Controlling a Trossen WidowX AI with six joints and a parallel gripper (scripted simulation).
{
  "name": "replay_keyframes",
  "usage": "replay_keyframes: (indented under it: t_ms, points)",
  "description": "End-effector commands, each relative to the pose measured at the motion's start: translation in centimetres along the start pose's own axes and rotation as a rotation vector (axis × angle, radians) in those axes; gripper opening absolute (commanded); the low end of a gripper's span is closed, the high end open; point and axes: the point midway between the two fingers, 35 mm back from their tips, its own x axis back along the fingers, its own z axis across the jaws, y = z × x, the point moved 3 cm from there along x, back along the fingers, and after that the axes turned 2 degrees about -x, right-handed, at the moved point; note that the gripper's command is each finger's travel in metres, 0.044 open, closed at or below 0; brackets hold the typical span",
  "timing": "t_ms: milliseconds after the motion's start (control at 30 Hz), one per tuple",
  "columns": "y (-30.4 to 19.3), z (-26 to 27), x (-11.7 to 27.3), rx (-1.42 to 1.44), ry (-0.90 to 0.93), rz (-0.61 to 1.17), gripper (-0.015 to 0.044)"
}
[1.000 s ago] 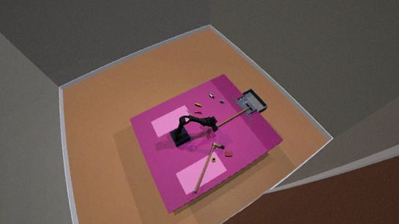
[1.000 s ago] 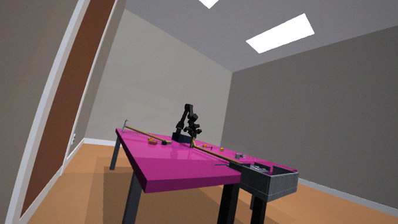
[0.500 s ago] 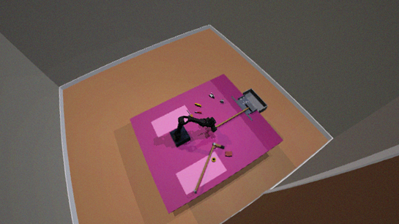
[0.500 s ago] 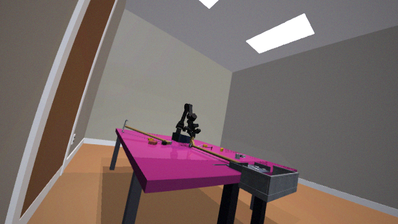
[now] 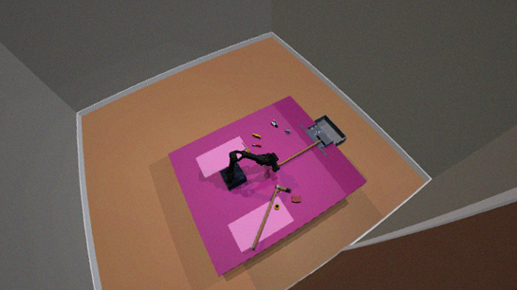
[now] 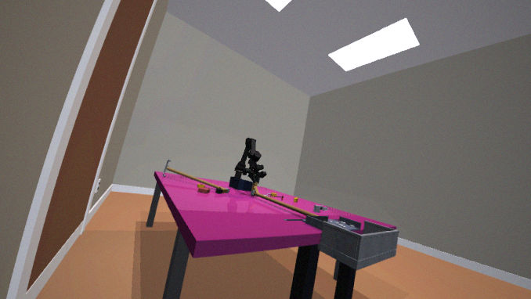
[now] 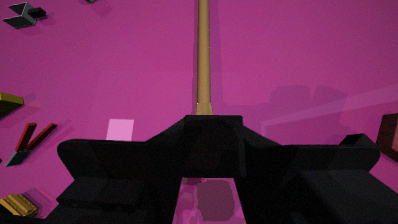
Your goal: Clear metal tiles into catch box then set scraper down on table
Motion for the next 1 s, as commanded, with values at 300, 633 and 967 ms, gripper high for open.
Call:
replay_keyframes:
  t_ms: [300, 633, 967]
  points:
    - [-0.8, -0.1, 1.2, 0.002, 0.001, -0.015, 0.0]
    - [-1.7, -0.2, 1.8, 0.001, 0.001, -0.015, 0.0]
    - [-2.7, -0.2, 2.4, 0.001, 0.001, -0.015, 0.0]
